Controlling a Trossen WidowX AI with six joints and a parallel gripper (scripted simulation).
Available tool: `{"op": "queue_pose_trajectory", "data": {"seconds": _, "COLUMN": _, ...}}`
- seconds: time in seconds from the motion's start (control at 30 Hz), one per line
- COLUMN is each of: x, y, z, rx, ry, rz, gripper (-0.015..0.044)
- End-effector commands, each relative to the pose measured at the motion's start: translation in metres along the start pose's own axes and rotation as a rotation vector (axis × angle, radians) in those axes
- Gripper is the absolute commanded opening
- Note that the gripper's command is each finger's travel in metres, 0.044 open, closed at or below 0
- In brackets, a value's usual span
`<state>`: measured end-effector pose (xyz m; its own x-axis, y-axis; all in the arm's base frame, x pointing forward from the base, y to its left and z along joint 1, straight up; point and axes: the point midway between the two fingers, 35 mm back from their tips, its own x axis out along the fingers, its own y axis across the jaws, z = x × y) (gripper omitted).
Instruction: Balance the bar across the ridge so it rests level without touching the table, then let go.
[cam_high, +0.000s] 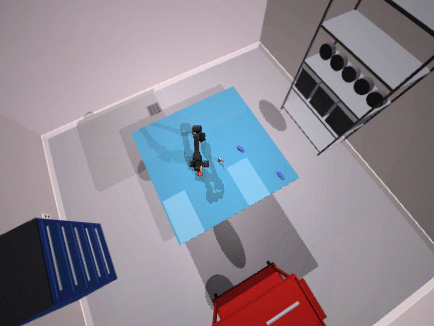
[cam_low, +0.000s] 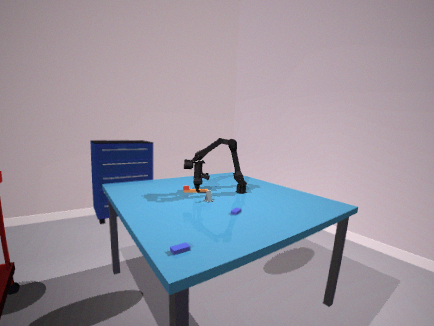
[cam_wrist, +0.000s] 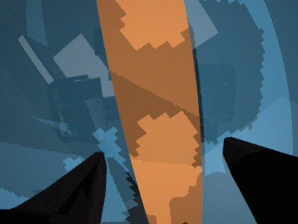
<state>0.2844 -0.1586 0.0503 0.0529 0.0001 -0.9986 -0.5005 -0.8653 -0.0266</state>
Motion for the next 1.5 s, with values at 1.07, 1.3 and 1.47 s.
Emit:
{"op": "queue_pose_trajectory", "data": {"seconds": 1.07, "x": -0.041, "y": -0.001, "z": -0.007, "rx": -0.001, "ry": 0.001, "rz": 0.0, "gripper": 0.0}}
{"op": "queue_pose_trajectory", "data": {"seconds": 1.3, "x": -0.059, "y": -0.001, "z": -0.007, "rx": -0.002, "ry": 0.001, "rz": 0.0, "gripper": 0.0}}
{"op": "queue_pose_trajectory", "data": {"seconds": 1.47, "x": -0.072, "y": -0.002, "z": -0.007, "rx": -0.002, "ry": 0.001, "rz": 0.001, "gripper": 0.0}}
